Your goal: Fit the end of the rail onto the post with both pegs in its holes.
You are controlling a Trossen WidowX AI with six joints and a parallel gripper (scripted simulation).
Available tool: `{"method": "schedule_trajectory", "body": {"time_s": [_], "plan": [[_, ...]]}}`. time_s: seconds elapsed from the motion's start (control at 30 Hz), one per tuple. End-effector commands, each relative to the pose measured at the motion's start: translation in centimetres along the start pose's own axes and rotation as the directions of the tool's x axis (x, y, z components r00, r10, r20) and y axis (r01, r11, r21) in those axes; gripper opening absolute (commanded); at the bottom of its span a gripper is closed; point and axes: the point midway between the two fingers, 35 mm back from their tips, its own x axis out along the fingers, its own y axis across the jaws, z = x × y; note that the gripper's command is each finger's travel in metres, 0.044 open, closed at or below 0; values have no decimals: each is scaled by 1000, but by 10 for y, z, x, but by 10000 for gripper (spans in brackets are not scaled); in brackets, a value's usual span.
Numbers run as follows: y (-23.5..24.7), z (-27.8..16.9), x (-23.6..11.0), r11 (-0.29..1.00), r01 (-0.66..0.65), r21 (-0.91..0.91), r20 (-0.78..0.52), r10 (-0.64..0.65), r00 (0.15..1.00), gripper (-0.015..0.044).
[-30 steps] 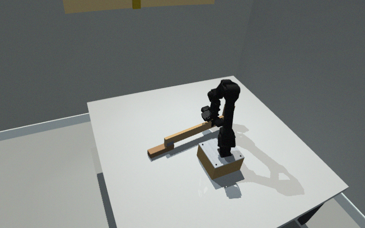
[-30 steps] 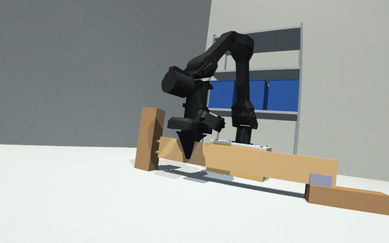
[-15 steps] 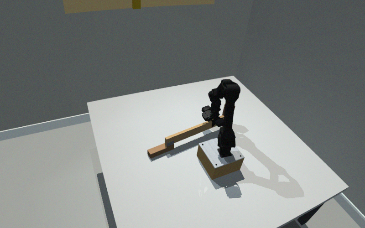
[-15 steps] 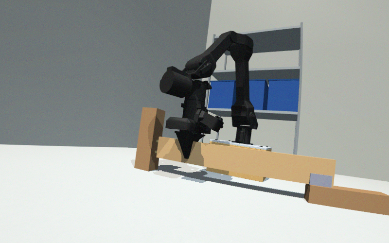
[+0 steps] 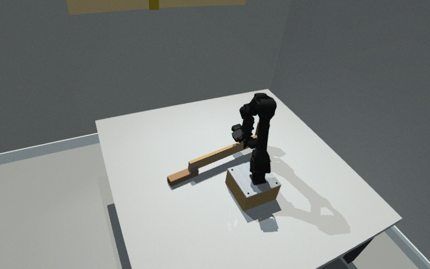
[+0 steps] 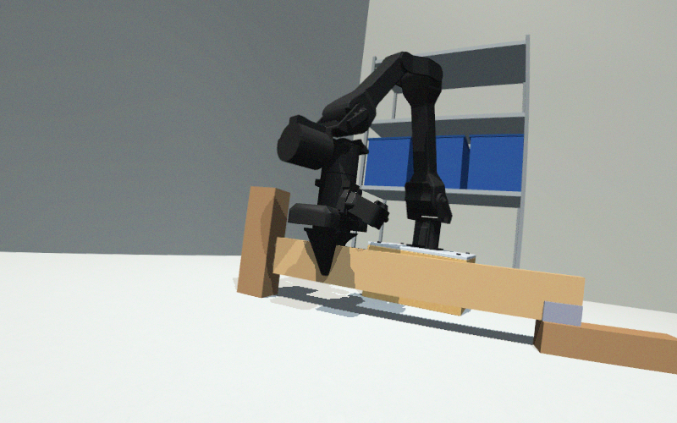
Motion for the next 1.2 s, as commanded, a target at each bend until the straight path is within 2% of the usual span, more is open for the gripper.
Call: {"method": "schedule_trajectory", "body": {"time_s": [0.0, 0.53, 1.07, 1.1, 1.17], "plan": [[-3, -3, -2, 1000, 6, -2, -3, -6, 1000, 0], [-3, -8, -2, 1000, 6, -2, -3, -6, 1000, 0], [0, -5, 0, 1000, 0, 0, 0, 0, 1000, 420], [0, -5, 0, 1000, 0, 0, 0, 0, 1000, 440], [0, -5, 0, 1000, 0, 0, 0, 0, 1000, 440]]}}
